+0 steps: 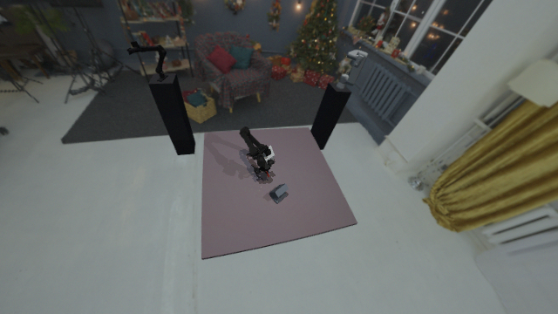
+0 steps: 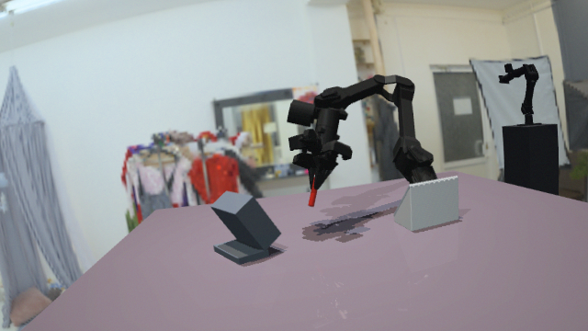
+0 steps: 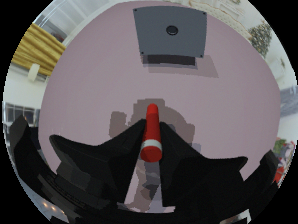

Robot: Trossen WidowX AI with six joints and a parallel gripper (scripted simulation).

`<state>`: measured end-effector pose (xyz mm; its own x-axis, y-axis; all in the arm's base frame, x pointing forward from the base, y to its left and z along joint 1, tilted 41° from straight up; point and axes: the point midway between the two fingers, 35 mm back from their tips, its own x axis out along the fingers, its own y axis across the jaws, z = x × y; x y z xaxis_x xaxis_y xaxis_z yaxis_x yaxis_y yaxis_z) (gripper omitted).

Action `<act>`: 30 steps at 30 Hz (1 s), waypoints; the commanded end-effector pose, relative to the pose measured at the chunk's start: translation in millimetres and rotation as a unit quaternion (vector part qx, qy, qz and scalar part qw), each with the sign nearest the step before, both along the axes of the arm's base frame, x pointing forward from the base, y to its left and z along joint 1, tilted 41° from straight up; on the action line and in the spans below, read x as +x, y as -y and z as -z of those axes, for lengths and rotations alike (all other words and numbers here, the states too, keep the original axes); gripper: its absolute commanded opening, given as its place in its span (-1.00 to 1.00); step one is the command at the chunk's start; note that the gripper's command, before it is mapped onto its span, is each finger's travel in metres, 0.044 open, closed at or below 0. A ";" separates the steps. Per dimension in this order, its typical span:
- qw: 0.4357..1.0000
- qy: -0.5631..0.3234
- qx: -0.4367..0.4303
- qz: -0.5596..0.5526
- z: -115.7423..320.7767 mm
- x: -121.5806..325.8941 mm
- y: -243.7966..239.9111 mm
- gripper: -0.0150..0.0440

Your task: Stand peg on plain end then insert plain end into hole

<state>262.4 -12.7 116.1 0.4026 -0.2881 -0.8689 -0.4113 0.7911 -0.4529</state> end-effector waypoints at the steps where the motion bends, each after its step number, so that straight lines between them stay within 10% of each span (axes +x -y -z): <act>1: 1.000 0.015 0.009 -0.016 -0.7 3.5 -2.4 -0.49; 30: 0.985 0.117 0.040 -0.117 -8.4 26.8 -15.3 -0.49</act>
